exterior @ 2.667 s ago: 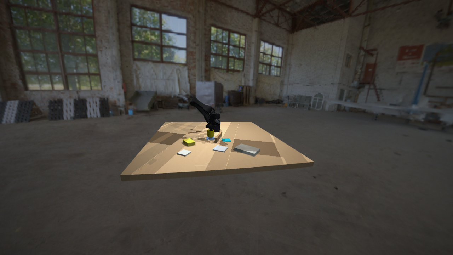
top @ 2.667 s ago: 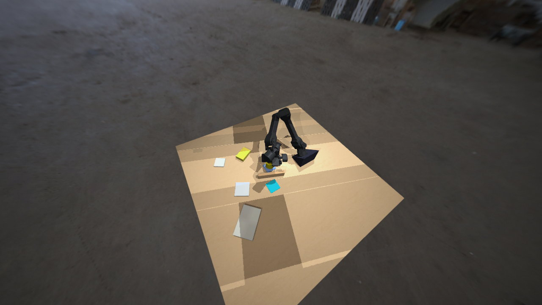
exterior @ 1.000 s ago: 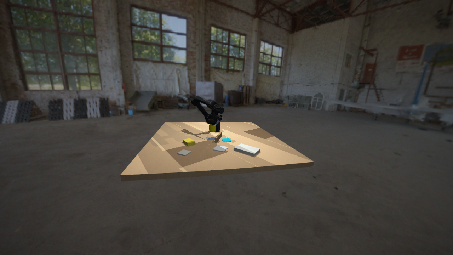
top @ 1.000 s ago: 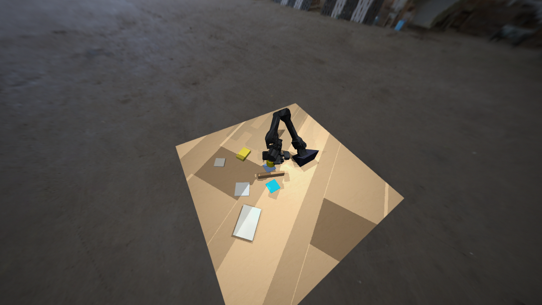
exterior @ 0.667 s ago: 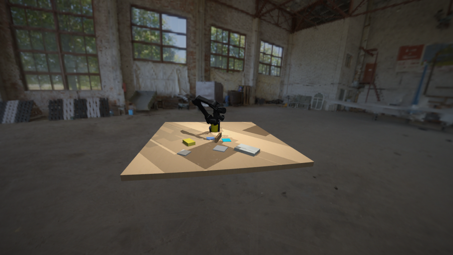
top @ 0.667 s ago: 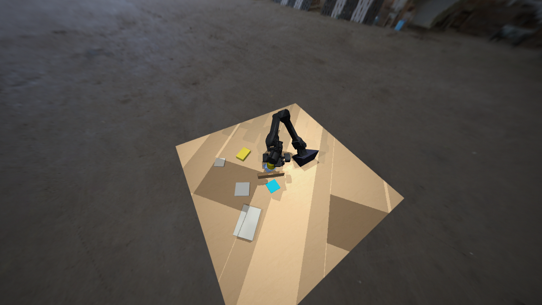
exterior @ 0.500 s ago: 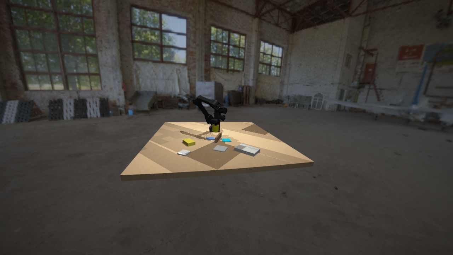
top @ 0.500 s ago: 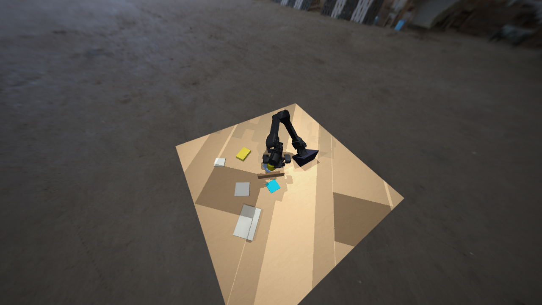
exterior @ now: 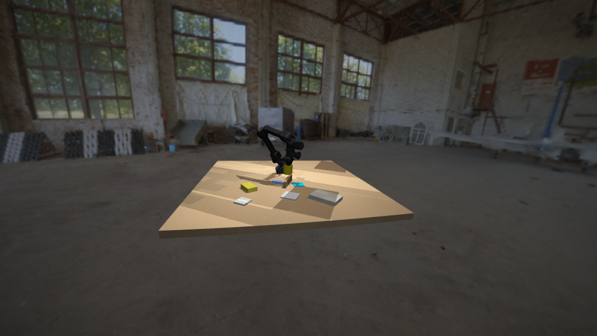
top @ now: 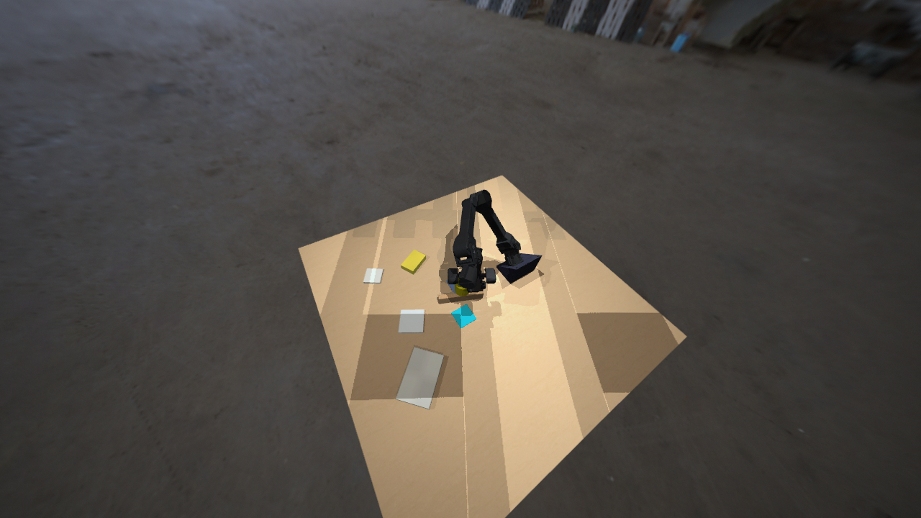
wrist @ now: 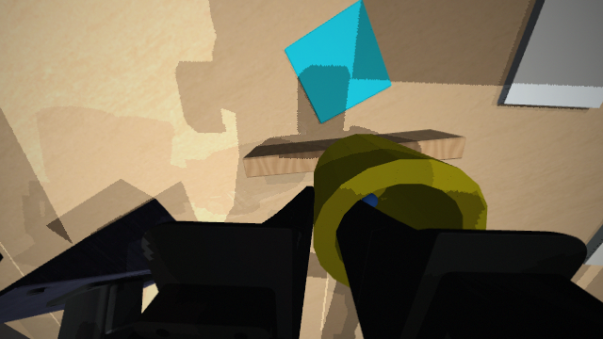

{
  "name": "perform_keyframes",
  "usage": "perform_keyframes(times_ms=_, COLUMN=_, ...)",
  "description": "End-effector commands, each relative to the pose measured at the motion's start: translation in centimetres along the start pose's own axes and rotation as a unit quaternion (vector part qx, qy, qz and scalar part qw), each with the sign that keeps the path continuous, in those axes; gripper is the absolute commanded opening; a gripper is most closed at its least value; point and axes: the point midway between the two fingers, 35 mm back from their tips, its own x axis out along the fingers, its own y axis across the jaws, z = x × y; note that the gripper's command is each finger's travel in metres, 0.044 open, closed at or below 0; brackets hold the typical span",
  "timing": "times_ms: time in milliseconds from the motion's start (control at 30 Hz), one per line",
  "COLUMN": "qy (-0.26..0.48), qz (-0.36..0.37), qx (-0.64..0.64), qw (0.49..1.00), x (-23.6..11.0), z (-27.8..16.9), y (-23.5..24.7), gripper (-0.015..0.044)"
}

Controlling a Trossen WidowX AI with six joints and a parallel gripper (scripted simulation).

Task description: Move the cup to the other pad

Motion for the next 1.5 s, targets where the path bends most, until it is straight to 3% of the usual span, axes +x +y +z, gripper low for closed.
perform_keyframes(times_ms=0, qy=-0.002, qz=0.001, qx=0.004, qw=1.0, x=-0.1, z=1.1, y=0.0, gripper=0.0)
perform_keyframes(times_ms=1467, qy=-0.004, qz=0.001, qx=0.005, qw=1.0, x=0.1, z=8.3, y=0.8, gripper=0.0)
